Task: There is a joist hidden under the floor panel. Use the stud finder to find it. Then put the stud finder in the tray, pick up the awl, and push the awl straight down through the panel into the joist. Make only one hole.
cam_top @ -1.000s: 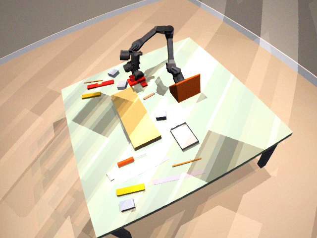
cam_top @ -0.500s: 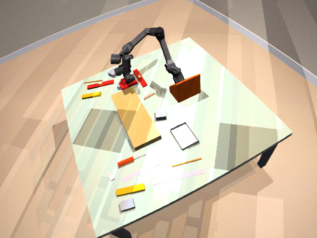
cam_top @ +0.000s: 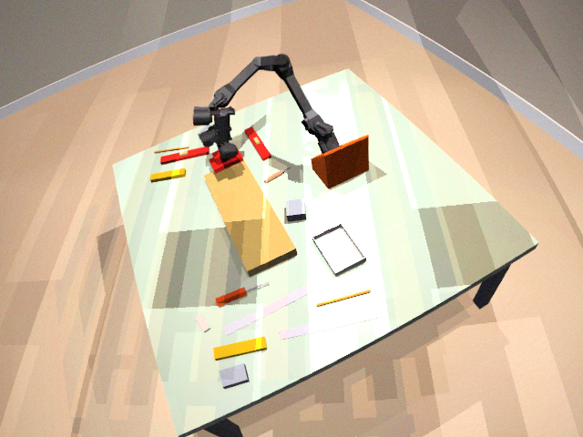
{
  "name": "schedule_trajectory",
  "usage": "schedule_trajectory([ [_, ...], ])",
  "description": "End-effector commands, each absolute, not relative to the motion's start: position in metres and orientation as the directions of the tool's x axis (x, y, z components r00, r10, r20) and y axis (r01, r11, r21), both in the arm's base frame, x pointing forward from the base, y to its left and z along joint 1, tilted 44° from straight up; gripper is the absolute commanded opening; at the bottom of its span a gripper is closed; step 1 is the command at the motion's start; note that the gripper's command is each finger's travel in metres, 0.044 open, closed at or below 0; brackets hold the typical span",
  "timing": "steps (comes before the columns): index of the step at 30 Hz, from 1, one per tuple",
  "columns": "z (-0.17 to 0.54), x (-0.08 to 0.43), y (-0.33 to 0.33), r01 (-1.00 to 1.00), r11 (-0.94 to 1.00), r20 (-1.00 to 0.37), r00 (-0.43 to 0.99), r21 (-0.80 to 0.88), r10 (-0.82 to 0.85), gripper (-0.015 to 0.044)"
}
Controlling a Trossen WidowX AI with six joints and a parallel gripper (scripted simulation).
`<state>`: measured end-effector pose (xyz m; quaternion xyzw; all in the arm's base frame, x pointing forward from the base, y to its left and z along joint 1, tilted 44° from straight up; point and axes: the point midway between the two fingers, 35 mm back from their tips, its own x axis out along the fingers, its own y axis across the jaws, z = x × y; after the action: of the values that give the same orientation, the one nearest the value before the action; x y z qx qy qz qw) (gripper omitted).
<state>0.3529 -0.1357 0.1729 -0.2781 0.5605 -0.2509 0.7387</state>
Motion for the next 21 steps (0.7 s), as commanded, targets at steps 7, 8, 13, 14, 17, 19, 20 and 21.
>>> schedule_trajectory([
  [7,0.166,0.358,-0.146,0.072,0.717,-0.681,0.259,-0.693,-0.685,0.0],
  [8,0.165,0.358,-0.148,0.072,0.717,-0.681,0.259,-0.693,-0.685,0.0],
  [13,0.157,0.358,-0.155,0.072,0.717,-0.681,0.259,-0.693,-0.685,0.0],
  [14,0.156,0.358,-0.156,0.072,0.717,-0.681,0.259,-0.693,-0.685,0.0],
  [17,0.152,0.358,-0.161,0.072,0.717,-0.681,0.259,-0.694,-0.685,0.0],
  [19,0.149,0.357,-0.164,0.072,0.716,-0.68,0.259,-0.694,-0.686,0.0],
  [20,0.147,0.357,-0.165,0.072,0.716,-0.68,0.259,-0.694,-0.686,0.0],
  [21,0.146,0.357,-0.167,0.072,0.716,-0.68,0.259,-0.694,-0.686,0.0],
])
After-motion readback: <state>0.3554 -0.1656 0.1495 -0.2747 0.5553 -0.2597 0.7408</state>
